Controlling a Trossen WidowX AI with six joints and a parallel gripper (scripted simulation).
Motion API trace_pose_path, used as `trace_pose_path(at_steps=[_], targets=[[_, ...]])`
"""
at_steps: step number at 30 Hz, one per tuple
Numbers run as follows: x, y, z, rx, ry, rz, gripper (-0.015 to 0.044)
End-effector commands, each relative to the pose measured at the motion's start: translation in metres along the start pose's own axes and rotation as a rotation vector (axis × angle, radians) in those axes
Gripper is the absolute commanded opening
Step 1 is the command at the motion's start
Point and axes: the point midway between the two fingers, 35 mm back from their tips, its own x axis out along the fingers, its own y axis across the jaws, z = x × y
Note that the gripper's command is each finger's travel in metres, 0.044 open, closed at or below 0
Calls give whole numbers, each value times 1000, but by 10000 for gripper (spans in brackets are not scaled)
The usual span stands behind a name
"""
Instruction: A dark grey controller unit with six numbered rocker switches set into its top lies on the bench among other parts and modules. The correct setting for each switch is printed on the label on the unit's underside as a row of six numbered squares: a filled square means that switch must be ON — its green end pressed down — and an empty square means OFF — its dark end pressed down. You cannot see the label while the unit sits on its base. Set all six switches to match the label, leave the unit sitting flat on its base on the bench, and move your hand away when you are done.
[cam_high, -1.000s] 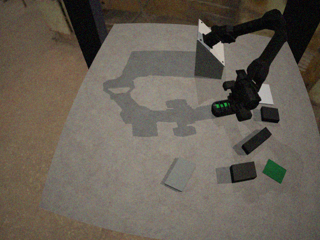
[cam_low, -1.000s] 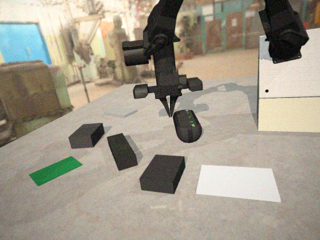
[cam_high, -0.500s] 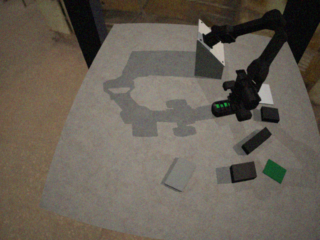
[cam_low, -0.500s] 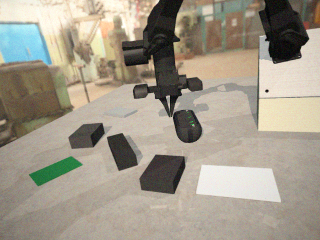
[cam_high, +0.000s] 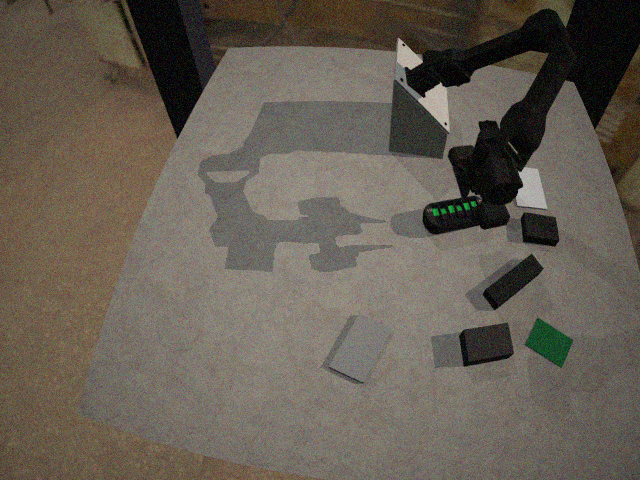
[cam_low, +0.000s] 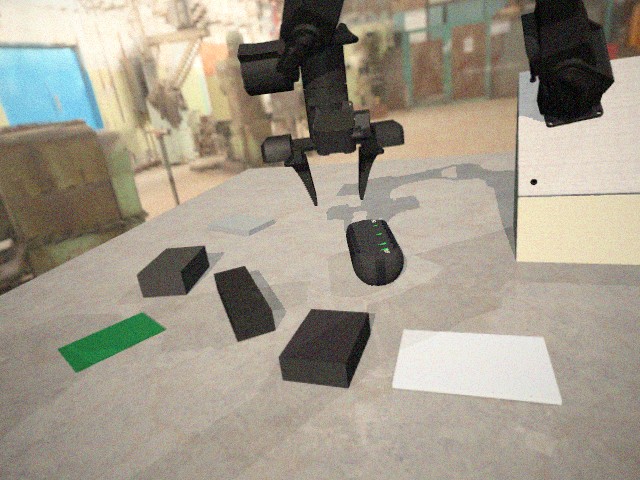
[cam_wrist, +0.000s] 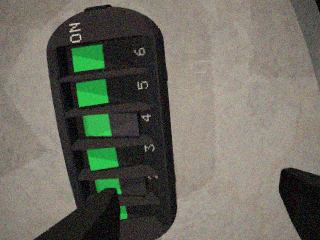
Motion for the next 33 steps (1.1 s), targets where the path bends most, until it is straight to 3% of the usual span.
trace_pose_path(at_steps=[1, 10, 22, 33], targets=[[-3, -2, 2, -12, -2, -8, 236], [-3, -2, 2, -12, -2, -8, 0], [-3, -2, 2, -12, -2, -8, 0], [-2, -1, 0, -2, 1, -3, 289]])
